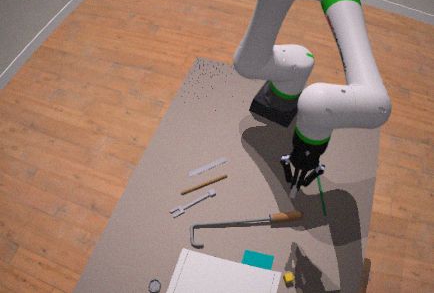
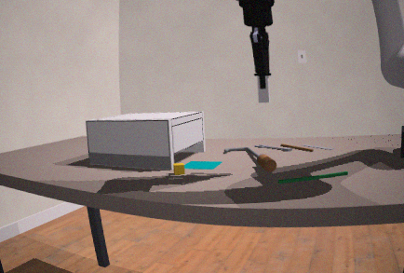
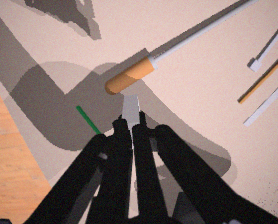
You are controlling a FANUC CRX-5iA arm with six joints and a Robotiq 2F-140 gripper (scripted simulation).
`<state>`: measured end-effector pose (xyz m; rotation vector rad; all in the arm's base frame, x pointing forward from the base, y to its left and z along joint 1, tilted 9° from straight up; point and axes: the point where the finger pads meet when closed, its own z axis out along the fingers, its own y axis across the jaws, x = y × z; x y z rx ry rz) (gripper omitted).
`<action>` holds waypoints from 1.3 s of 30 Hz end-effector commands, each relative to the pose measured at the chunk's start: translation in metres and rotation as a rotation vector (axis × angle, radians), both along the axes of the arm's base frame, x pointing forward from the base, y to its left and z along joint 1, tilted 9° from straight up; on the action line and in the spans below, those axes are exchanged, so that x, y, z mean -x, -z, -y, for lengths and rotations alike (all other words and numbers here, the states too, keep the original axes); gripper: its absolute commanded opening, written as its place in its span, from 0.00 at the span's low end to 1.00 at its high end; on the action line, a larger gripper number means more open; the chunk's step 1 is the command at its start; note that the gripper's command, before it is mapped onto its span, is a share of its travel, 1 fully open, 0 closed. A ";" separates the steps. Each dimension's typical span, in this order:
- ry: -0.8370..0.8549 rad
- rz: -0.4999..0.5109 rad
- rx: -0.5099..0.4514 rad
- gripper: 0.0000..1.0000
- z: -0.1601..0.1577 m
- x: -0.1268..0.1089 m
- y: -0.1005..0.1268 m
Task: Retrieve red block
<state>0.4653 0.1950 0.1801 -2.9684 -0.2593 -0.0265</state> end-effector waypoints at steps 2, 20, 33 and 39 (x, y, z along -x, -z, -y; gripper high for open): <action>-0.004 0.005 0.001 0.00 0.000 0.002 0.000; -0.004 0.005 0.001 0.00 0.000 0.002 0.000; -0.004 0.005 0.001 0.00 0.000 0.002 0.000; 0.055 -0.005 0.000 0.00 0.000 0.002 0.000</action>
